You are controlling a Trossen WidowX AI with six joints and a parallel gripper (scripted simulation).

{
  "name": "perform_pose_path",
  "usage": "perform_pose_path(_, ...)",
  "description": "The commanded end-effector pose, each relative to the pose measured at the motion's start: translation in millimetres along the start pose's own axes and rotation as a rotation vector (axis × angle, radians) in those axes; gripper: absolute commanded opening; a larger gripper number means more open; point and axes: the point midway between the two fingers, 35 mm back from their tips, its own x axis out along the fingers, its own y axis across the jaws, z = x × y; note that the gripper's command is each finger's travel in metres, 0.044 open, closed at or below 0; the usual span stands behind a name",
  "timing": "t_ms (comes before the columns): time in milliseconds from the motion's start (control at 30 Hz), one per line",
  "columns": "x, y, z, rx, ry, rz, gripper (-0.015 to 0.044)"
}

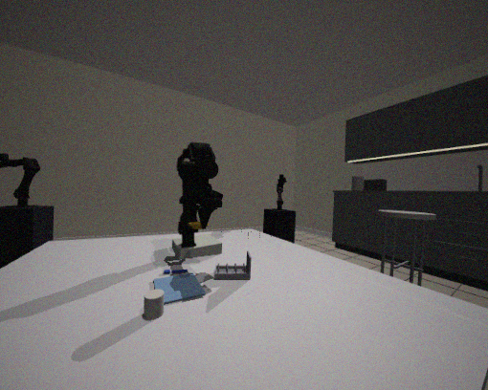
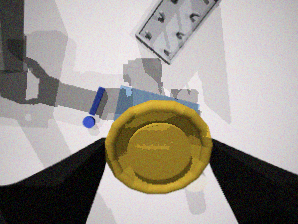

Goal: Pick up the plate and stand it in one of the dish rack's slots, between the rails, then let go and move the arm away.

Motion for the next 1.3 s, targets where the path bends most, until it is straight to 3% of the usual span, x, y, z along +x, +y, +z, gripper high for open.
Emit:
perform_pose_path(0,-0.2,3.1,6.8,-0.152,0.006,-0.002,0.0)
perform_pose_path(733,1.5,15.3,38.3,-0.91,0.005,-0.002,0.0)
perform_pose_path(1000,2.3,15.7,39.4,-0.93,0.001,-0.003,0.0)
perform_pose_path(1267,32.6,15.6,45.9,-0.819,-0.192,-0.038,0.0)
